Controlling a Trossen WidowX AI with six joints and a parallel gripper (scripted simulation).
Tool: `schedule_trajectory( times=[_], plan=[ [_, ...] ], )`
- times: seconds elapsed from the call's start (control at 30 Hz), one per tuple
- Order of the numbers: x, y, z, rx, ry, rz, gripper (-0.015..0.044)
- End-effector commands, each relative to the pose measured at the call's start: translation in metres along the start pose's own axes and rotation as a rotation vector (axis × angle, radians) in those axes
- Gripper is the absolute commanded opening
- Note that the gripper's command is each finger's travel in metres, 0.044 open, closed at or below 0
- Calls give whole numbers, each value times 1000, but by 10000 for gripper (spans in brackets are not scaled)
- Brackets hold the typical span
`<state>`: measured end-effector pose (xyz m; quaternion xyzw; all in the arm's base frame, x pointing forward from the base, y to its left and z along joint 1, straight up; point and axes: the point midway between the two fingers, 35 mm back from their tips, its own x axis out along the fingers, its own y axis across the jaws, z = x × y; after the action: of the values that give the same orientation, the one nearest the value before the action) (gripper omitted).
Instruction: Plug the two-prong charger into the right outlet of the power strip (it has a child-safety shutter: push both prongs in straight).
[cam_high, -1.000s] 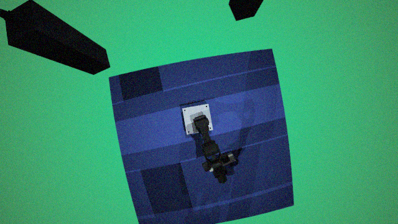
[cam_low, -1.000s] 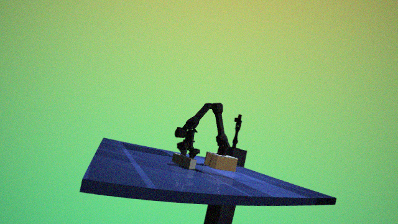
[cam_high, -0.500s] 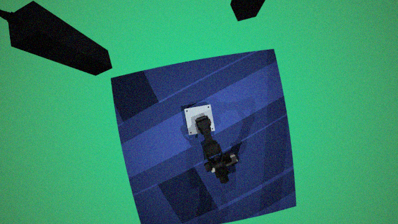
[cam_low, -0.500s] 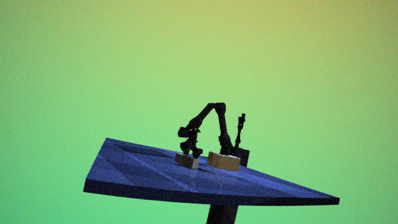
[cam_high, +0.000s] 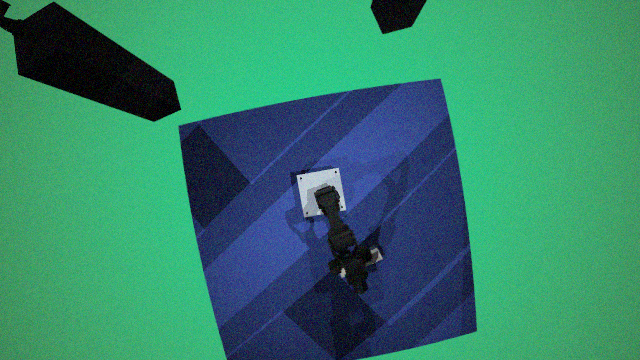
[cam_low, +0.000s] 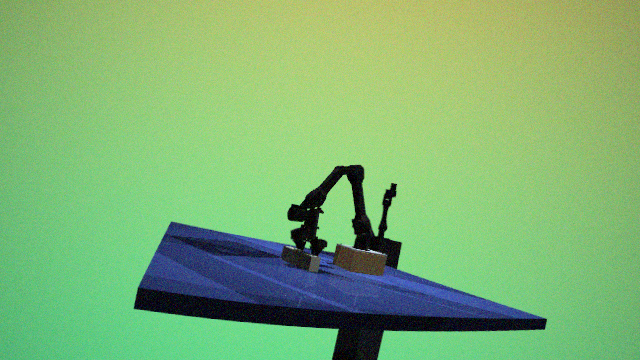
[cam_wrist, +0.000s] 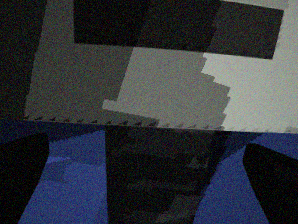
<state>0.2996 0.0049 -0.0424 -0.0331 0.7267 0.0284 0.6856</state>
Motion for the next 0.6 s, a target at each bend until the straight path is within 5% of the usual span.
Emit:
schedule_trajectory(
  times=[0.0,0.57],
  plan=[
    [0,0,-1,-2,-4,2,440],
    [1,0,-7,-1,-13,3,440]
  ],
)
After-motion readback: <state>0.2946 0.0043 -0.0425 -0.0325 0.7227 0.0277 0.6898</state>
